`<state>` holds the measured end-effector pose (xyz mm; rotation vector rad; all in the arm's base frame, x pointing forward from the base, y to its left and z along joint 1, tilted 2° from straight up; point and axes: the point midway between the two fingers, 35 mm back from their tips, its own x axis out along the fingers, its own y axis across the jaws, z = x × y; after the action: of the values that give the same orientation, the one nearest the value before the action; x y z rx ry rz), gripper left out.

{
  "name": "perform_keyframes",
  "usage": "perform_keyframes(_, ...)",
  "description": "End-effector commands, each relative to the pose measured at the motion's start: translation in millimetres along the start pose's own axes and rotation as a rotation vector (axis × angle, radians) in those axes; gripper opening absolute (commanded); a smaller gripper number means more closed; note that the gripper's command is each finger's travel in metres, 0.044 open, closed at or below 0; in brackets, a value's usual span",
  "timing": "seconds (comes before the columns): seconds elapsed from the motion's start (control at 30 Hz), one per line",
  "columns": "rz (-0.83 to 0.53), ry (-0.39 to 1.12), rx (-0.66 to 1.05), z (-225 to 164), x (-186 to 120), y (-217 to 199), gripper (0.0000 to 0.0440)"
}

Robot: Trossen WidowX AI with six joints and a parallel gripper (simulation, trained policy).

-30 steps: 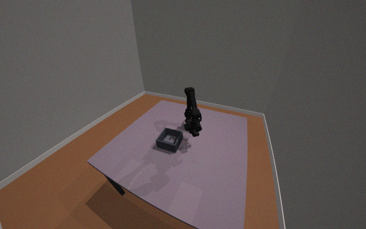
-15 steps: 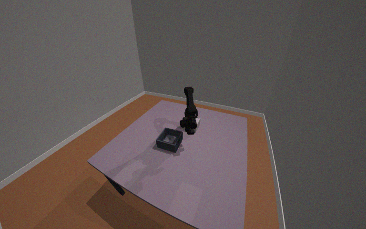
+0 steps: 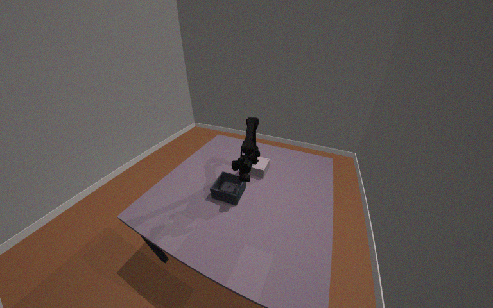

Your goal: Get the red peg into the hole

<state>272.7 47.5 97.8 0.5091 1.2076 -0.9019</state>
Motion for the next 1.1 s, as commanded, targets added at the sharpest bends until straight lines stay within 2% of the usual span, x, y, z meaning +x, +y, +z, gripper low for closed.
perform_keyframes(0.0,-0.002,-0.007,0.016,16.8,5.9,1.9,0.0)
perform_keyframes(0.47,0.012,0.019,0.02,71.5,42.1,4.2,0.0)
perform_keyframes(0.83,0.044,0.071,-0.05,87.4,78.9,8.2,0.0001)
perform_keyframes(0.9,0.045,0.088,-0.067,86.3,85.6,8.2,0.002)
perform_keyframes(1.07,0.045,0.131,-0.089,83.8,101.0,8.9,0.0133)
